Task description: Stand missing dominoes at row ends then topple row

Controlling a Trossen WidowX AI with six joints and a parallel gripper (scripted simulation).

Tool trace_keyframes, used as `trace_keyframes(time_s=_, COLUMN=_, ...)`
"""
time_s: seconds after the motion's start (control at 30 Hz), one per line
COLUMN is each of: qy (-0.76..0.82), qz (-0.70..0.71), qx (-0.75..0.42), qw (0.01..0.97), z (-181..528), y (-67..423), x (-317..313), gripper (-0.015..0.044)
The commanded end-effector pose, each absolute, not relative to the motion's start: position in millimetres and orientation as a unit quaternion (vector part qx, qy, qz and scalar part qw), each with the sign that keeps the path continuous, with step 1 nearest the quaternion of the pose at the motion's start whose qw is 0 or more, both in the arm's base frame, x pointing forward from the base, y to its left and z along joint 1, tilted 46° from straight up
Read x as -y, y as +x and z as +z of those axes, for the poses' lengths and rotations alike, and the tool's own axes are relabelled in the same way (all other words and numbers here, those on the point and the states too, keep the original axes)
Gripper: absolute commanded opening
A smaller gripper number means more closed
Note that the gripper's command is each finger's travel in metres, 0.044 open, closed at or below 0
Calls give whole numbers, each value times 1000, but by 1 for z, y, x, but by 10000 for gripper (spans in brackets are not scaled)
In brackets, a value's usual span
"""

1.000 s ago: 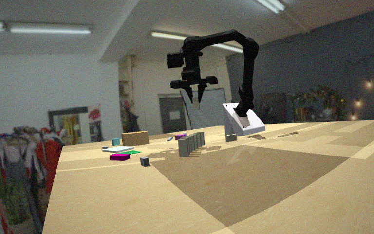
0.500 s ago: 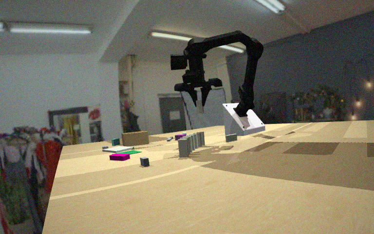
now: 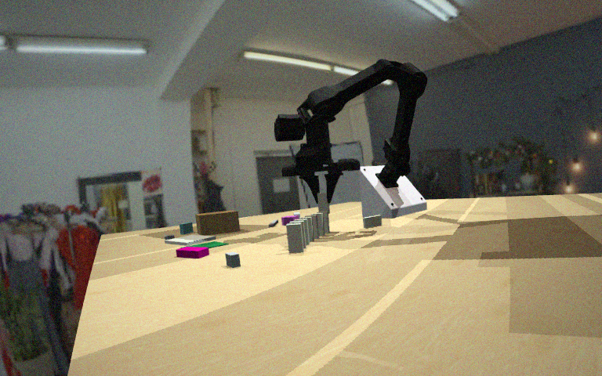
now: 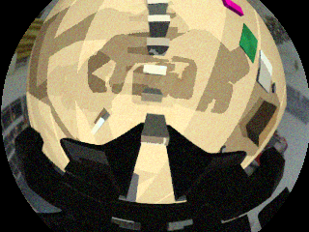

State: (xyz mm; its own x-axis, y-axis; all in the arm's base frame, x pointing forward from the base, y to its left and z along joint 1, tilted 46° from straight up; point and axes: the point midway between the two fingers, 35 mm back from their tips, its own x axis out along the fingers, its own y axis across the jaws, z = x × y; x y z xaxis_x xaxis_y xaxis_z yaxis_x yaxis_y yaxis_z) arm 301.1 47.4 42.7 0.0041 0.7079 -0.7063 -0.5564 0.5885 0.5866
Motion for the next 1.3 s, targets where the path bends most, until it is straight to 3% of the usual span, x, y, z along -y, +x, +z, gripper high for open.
trace_keyframes(time_s=0.0, qy=75, qz=449, qx=-545, qw=704, z=29, y=298, x=-64, gripper=107)
trace_keyframes(time_s=0.53, qy=77, qz=451, qx=-544, qw=703, z=18, y=294, x=-77, gripper=107)
trace_keyframes(time_s=0.97, qy=77, qz=451, qx=-544, qw=703, z=18, y=294, x=-77, gripper=440)
trace_keyframes(time_s=1.1, qy=75, qz=450, qx=-544, qw=704, z=24, y=296, x=-70, gripper=440)
trace_keyframes(time_s=1.27, qy=71, qz=447, qx=-547, qw=704, z=77, y=300, x=-11, gripper=440)
